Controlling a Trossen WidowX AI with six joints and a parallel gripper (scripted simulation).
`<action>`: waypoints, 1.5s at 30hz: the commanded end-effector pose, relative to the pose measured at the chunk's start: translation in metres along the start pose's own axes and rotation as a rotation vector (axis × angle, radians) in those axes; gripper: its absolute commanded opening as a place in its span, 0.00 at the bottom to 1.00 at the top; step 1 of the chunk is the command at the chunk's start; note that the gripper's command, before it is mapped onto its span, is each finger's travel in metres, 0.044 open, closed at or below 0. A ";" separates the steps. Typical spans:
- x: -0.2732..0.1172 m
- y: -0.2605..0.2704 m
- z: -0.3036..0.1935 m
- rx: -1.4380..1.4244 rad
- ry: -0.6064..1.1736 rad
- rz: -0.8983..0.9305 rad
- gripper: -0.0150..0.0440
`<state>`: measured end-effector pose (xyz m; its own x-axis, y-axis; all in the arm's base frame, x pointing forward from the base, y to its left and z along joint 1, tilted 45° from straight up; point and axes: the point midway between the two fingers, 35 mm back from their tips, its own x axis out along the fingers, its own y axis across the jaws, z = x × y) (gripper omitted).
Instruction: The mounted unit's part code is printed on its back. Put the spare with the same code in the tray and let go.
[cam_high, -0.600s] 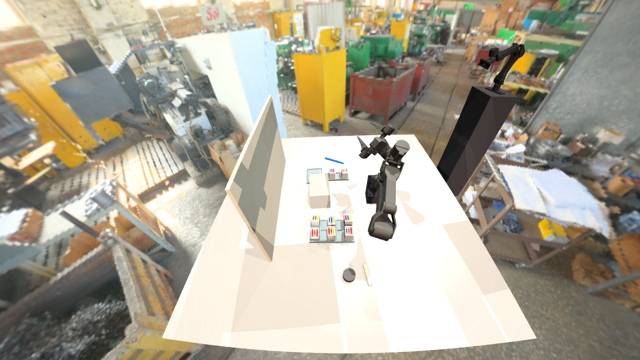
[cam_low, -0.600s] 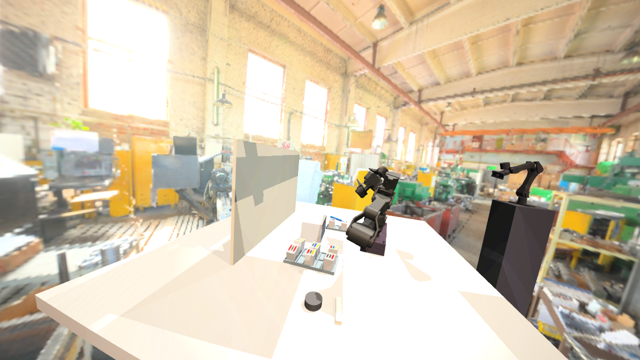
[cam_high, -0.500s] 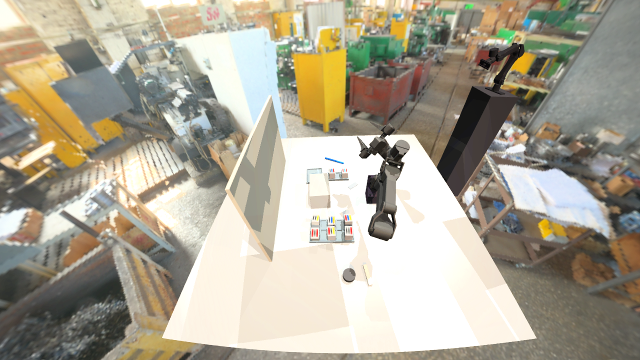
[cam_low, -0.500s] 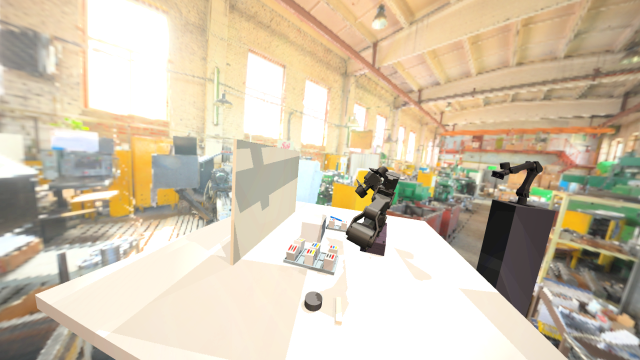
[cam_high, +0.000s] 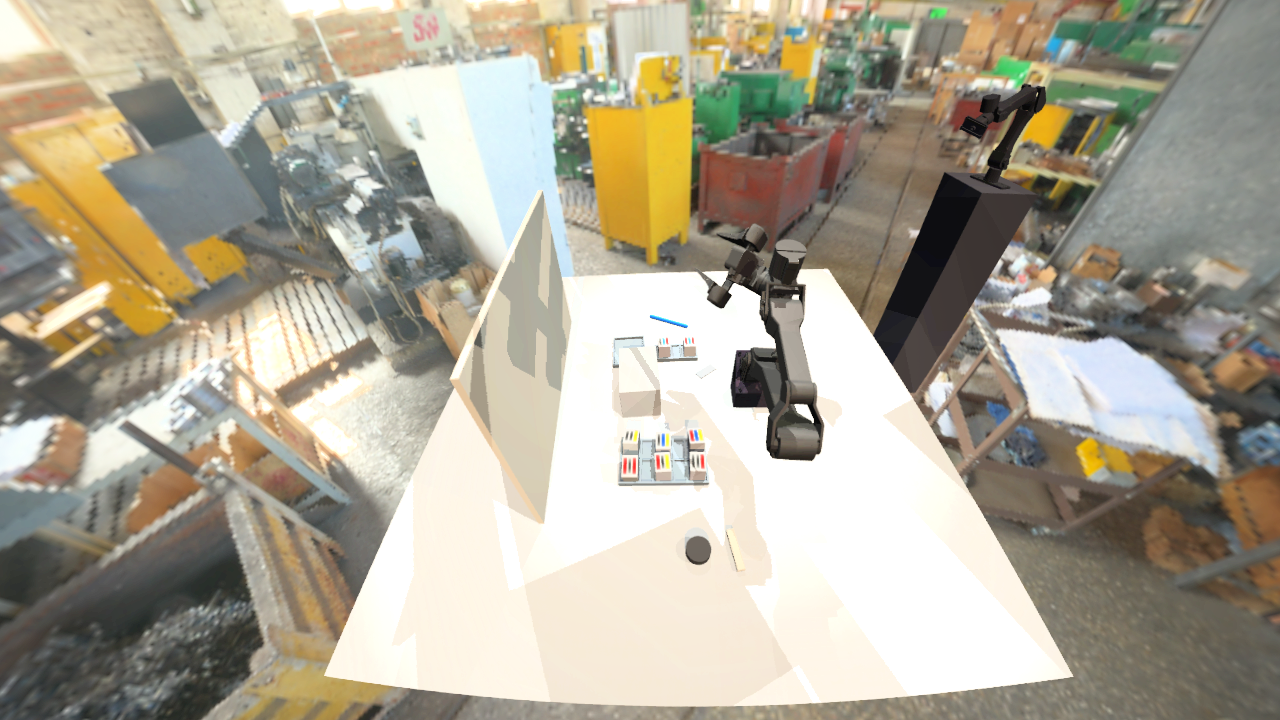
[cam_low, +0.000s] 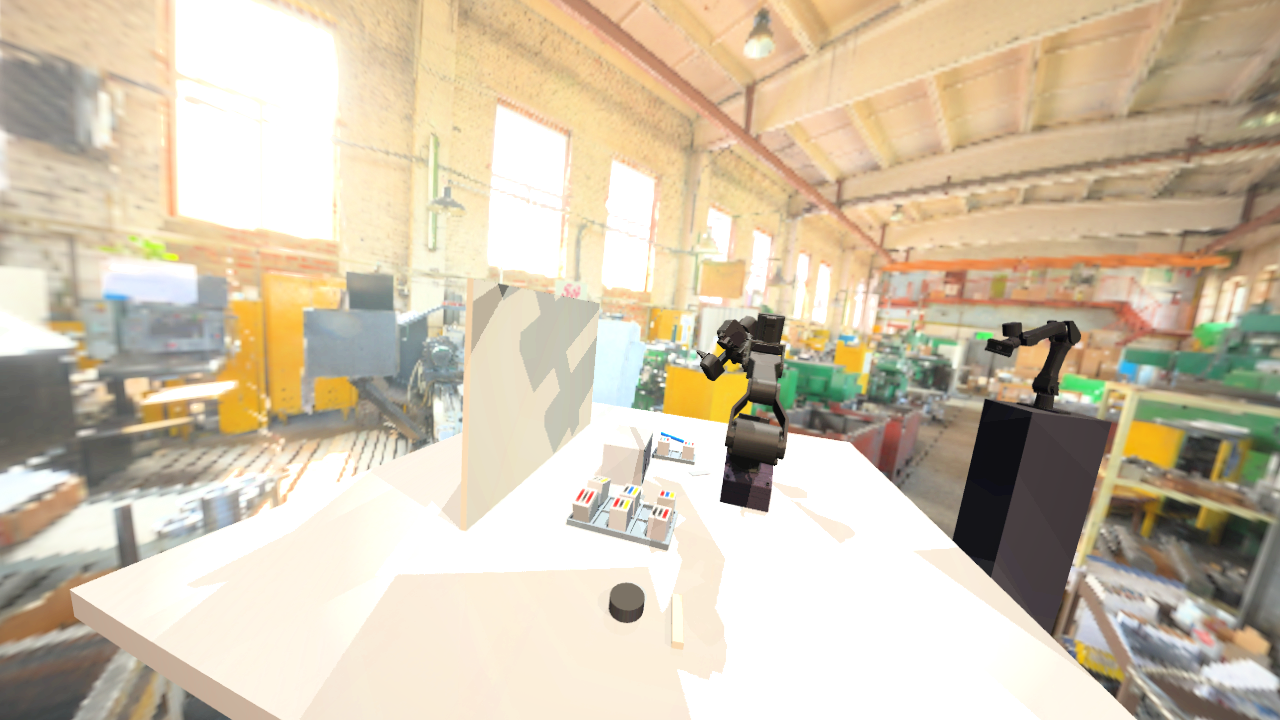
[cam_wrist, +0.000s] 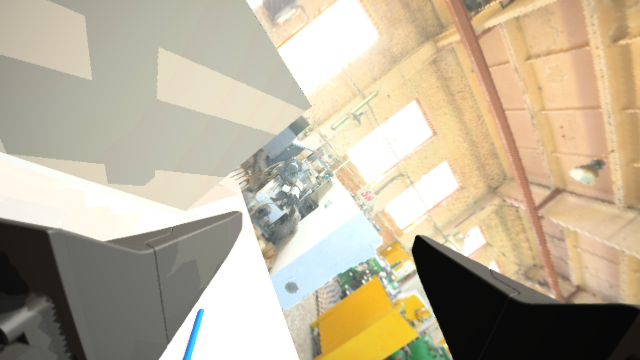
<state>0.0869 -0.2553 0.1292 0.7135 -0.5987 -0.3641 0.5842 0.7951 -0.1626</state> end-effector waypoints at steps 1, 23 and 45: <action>0.035 0.012 0.024 0.066 0.102 0.205 1.00; 0.134 0.176 0.079 0.045 0.698 0.965 1.00; 0.128 0.278 0.076 -0.068 1.079 1.220 1.00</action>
<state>0.3692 -0.1158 0.1050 0.1150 0.6754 -0.7285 -0.1277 0.7373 0.6634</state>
